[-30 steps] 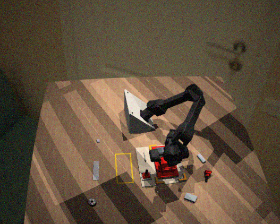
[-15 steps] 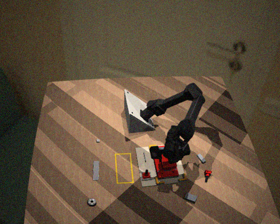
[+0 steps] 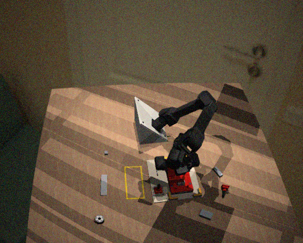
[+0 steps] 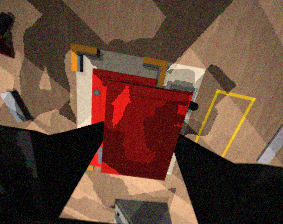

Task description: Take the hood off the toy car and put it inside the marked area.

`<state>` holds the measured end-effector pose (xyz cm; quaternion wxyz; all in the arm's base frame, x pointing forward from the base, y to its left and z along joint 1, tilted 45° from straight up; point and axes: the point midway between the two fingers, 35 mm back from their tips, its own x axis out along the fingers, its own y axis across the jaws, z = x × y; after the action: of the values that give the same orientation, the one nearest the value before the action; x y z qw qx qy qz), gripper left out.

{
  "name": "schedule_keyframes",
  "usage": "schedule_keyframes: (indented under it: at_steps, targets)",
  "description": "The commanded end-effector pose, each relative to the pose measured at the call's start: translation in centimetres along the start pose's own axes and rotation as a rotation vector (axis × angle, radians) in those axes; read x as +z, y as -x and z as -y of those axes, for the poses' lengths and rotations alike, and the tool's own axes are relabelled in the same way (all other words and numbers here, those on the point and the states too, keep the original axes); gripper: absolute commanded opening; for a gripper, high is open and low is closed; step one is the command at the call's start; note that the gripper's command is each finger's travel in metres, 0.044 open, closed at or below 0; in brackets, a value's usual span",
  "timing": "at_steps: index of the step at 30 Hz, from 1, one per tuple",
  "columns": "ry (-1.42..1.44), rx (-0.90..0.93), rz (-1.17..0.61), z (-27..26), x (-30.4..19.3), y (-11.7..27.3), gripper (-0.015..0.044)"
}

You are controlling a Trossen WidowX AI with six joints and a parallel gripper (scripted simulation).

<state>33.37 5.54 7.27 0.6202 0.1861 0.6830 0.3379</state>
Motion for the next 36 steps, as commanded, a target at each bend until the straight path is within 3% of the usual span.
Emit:
schedule_keyframes:
  at_steps: [1, 25, 36]
  targets:
    - [0.002, -0.01, 0.002, 2.5, 0.1, 0.2, 0.0]
    - [0.007, -0.01, -0.004, 17.3, -3.4, 0.5, 0.0]
    - [0.01, -0.007, -0.003, 18.1, -3.7, 0.1, 0.0]
